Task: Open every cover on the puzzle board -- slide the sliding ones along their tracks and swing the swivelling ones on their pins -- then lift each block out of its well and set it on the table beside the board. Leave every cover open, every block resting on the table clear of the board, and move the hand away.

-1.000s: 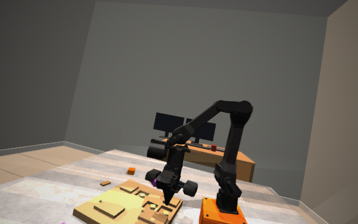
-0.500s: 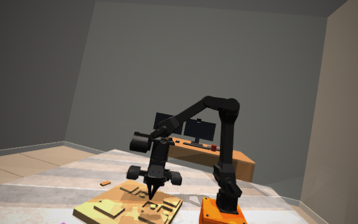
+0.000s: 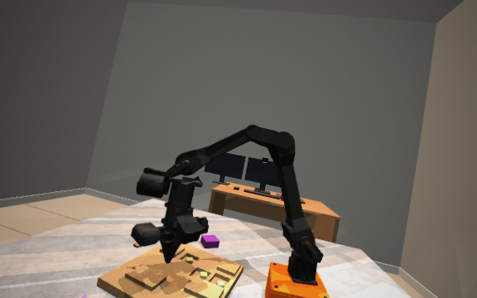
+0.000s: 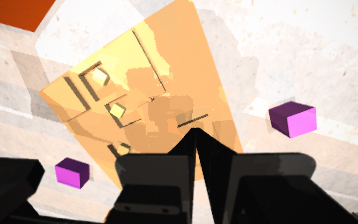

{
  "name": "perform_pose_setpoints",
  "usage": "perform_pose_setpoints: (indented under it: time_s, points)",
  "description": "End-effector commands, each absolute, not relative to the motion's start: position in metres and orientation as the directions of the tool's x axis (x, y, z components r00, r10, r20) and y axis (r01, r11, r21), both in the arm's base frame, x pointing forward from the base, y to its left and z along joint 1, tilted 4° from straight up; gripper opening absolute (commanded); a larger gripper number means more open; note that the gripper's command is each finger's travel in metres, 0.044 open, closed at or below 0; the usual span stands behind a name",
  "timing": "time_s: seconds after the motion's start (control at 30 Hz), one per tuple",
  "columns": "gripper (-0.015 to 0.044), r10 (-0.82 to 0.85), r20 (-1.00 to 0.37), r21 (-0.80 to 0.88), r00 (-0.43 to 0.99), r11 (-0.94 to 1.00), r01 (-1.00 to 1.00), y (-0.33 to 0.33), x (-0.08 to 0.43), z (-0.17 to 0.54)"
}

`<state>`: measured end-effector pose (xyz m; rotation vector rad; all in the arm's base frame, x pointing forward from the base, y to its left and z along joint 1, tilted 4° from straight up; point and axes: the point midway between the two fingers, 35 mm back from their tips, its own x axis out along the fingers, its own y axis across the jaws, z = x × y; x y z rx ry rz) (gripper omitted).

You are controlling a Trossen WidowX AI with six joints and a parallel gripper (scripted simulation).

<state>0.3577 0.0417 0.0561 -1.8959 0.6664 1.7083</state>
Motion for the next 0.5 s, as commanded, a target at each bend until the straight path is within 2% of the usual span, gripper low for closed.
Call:
perform_pose_setpoints:
  time_s: [0.0,0.17,0.47]
  points:
    - [0.0000,-0.032,-0.996,-0.018,0.088,-0.855,-0.518,0.049,0.375,0.054]
    - [0.0000,-0.031,-0.995,-0.001,0.090,-0.941,-0.339,0.059,0.395,0.053]
    - [0.0000,-0.031,-0.995,-0.001,0.090,-0.943,-0.332,0.060,0.395,0.053]
